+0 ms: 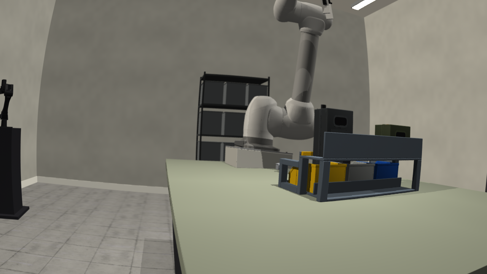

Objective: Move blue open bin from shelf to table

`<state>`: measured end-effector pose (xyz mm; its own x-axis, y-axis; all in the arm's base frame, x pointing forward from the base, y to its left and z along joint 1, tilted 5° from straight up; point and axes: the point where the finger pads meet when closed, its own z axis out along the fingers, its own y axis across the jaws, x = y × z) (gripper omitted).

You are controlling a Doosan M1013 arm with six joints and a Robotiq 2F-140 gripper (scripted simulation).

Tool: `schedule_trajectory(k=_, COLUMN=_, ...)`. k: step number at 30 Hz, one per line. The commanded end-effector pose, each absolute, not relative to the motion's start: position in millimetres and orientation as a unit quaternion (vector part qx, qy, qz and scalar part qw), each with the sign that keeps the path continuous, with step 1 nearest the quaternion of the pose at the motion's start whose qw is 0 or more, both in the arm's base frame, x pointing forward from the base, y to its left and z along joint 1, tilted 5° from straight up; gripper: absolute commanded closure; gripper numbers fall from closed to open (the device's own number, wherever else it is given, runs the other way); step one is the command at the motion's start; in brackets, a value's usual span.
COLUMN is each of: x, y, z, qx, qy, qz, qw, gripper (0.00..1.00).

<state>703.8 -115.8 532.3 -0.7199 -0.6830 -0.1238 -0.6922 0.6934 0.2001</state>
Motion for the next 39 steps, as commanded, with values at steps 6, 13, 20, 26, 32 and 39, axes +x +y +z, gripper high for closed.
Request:
schedule_trajectory(k=6, x=703.9, y=-116.1, z=532.4, qx=-0.298, qy=0.949, qz=0.105, qw=0.016, gripper=0.43)
schedule_trajectory(k=13, x=703.9, y=-116.1, z=532.3, qx=-0.273, qy=0.956, qz=0.101, qw=0.015, gripper=0.43)
schedule_trajectory(k=20, x=703.9, y=-116.1, z=532.4, qx=-0.174, qy=0.981, qz=0.085, qw=0.010, gripper=0.43)
schedule_trajectory(k=26, x=703.9, y=-116.1, z=532.4, qx=-0.174, qy=0.981, qz=0.085, qw=0.010, gripper=0.43)
schedule_trajectory(k=32, x=703.9, y=-116.1, z=532.3, qx=-0.098, qy=0.993, qz=0.073, qw=0.006, gripper=0.43)
schedule_trajectory(k=39, x=703.9, y=-116.0, z=532.3, qx=-0.047, qy=0.997, qz=0.064, qw=0.004, gripper=0.43)
